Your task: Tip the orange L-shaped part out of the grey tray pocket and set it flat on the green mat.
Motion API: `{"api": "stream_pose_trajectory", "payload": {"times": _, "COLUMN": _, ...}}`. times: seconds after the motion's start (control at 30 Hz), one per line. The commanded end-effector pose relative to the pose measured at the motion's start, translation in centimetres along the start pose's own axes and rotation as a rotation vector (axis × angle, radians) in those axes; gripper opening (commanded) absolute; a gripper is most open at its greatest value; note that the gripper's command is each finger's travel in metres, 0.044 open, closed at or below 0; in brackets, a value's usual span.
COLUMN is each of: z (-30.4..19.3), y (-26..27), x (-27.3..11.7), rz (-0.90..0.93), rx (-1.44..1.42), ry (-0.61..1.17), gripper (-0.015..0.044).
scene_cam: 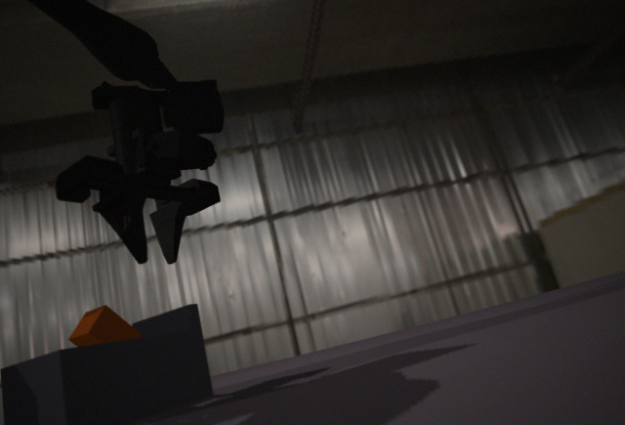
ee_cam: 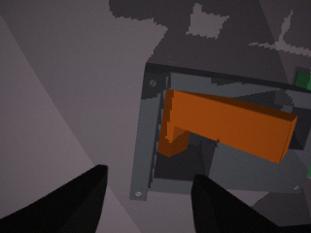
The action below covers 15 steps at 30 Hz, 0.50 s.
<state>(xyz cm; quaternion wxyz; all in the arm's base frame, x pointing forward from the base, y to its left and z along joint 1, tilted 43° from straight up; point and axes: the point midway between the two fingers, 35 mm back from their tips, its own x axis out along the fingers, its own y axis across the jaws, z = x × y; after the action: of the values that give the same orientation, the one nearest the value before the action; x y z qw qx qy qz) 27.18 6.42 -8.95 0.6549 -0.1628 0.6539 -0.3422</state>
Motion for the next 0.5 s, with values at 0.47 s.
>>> {"api": "stream_pose_trajectory", "payload": {"times": 0.47, "z": 0.8, "y": -4.1, "x": -0.2, "rz": 0.000, "rx": -0.819, "ry": 0.005, "gripper": 0.0280}}
